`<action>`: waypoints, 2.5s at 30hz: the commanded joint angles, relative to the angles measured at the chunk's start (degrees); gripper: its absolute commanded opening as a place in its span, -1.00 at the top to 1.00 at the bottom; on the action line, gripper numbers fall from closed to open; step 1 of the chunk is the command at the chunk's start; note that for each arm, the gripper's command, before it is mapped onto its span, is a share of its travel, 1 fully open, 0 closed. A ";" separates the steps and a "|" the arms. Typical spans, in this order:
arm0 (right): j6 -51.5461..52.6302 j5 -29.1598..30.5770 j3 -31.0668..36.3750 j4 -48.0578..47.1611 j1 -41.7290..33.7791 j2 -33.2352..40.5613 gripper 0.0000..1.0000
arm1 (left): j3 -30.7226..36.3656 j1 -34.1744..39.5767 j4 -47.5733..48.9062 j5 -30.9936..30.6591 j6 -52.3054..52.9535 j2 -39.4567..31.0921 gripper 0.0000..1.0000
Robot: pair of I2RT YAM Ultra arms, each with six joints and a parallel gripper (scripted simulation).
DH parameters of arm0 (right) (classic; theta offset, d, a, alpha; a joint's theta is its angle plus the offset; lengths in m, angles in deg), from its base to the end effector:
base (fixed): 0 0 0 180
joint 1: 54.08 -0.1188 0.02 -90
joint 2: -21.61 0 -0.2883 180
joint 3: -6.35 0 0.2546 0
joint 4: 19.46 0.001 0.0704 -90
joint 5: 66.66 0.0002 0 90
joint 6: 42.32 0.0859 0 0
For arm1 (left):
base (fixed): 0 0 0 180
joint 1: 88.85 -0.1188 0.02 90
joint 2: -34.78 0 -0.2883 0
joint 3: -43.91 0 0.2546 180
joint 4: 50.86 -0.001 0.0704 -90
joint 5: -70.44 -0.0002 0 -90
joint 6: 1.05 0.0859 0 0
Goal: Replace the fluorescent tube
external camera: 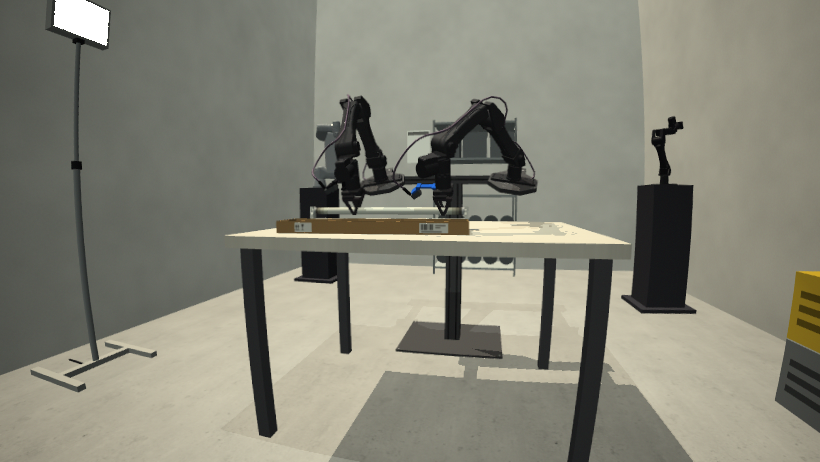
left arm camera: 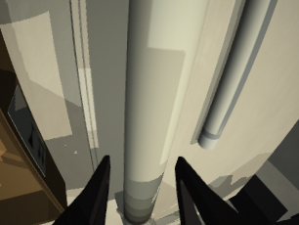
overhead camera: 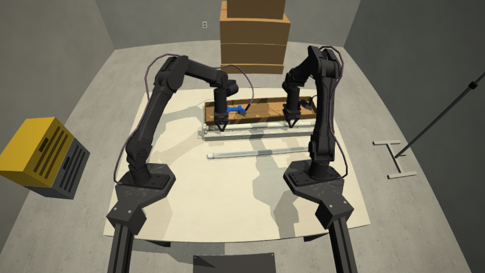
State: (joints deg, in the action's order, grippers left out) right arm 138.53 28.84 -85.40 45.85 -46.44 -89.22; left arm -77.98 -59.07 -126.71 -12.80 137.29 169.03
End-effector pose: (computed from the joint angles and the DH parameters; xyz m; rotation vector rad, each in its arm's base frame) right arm 0.3739 -0.0574 0.1499 2.2807 1.9562 -0.0102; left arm 0.4174 -0.2260 0.1152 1.9663 2.4276 0.1900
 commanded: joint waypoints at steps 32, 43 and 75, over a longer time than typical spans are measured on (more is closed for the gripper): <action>0.56 0.19 -1.01 -0.99 -0.38 1.40 0.78 | -2.15 0.49 1.07 -0.37 0.65 -0.88 0.78; -0.01 0.43 1.54 -2.25 -0.17 2.01 0.78 | 2.27 1.21 2.09 0.84 -0.58 -2.43 0.78; -1.40 0.94 14.47 -17.80 -0.64 10.03 0.78 | 15.31 3.98 16.24 8.76 -1.98 -8.89 0.78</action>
State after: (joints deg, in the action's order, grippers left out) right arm 137.59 28.84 -72.84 31.27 -46.31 -81.35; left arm -64.74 -56.42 -113.11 -5.96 135.93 162.13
